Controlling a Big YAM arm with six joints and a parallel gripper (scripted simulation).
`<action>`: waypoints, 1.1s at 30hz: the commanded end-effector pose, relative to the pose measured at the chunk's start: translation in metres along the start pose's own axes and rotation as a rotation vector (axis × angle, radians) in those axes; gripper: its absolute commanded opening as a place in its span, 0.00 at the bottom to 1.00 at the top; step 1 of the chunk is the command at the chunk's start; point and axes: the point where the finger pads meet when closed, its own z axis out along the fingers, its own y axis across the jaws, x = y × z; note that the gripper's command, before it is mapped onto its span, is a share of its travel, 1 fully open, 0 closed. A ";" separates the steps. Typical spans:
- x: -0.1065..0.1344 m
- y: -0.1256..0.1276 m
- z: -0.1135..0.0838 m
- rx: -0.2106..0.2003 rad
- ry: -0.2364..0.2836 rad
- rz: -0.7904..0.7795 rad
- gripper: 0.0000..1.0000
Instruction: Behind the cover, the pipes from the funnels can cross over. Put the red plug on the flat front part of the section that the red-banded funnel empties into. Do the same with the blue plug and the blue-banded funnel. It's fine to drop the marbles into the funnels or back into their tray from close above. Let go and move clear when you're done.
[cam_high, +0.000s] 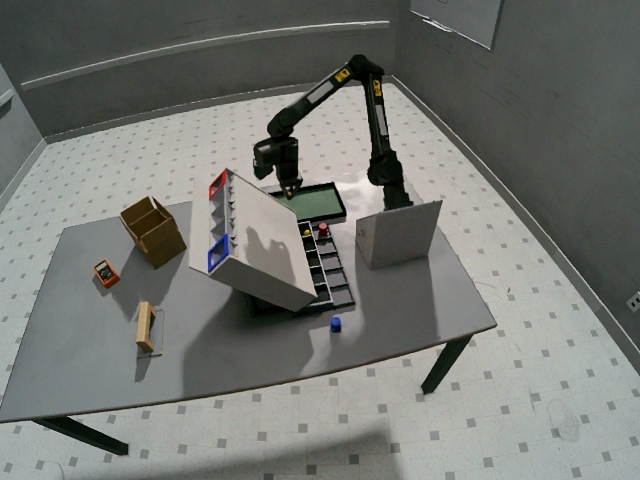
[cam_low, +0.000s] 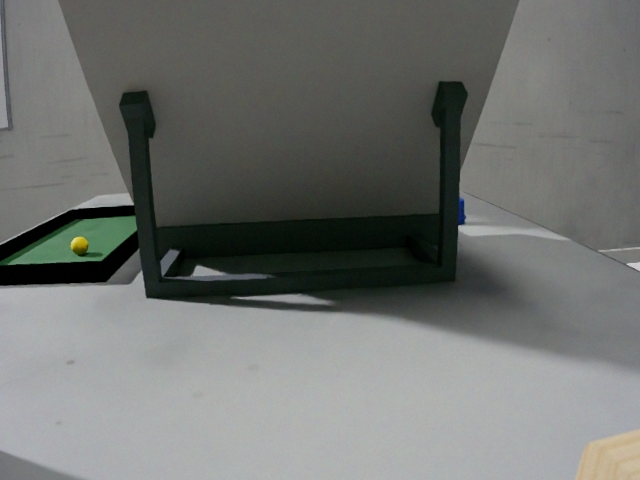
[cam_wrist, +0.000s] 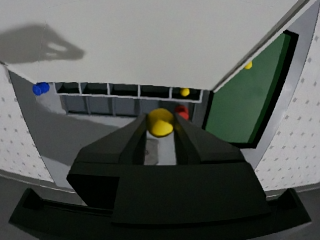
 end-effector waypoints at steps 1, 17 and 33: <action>-0.022 0.012 -0.021 0.003 -0.021 0.086 0.00; -0.059 0.134 -0.075 -0.004 -0.061 0.086 0.00; -0.083 0.215 -0.111 -0.004 -0.089 0.085 0.00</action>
